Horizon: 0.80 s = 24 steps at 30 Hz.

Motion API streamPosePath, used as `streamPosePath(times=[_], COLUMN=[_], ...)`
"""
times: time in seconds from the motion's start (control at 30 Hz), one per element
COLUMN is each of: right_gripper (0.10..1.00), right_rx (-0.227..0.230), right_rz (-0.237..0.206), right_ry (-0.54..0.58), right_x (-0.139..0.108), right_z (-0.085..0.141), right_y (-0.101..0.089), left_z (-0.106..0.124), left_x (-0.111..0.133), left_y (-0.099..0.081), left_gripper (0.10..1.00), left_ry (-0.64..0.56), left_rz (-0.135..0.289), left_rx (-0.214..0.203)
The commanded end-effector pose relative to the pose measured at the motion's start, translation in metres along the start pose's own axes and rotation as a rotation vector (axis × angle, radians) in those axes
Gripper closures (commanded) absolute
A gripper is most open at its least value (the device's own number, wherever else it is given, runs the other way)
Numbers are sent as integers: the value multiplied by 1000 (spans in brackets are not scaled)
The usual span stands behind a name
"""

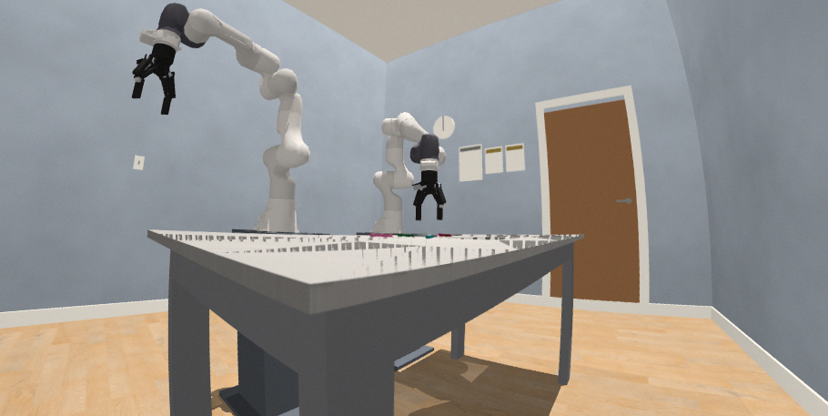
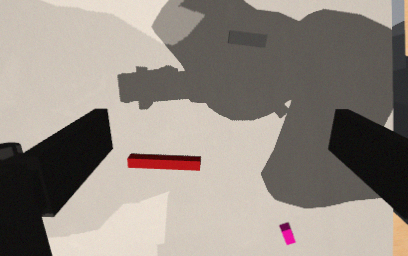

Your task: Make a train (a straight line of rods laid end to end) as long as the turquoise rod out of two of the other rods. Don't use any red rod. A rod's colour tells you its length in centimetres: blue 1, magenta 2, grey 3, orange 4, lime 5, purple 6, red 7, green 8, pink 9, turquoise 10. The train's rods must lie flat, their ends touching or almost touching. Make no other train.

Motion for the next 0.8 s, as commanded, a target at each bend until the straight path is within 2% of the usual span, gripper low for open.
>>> streamPosePath(times=[0.0,0.2,0.27,0.3,0.77], right_gripper=[98,98,98,98,98], right_rx=[0,0,0,0,0], right_rz=[6,6,6,6,6], right_ry=[-5,-5,-5,-5,-5], right_x=[-1,-1,-1,-1,-1], right_z=[1,1,1,1,1], right_y=[-1,-1,-1,-1,-1], left_z=[-1,-4,-4,-5,-12], left_x=[-1,1,1,1,4], left_y=[1,0,0,0,0], left_gripper=[98,98,98,98,98], left_ry=[-167,-265,-265,-309,-536], left_rz=[-11,-11,-11,-11,-11], left_rx=[-2,-2,-2,-2,-4])
Point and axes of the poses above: on each arm, the point where the finger pads meet when closed, its own y axis out along the fingers, its own z axis across the jaws, x = y × z, the point moved 9 cm from there along -y, back along the fingers, and after that the axes turned 9 degrees about -y, right-handed, at the moved point
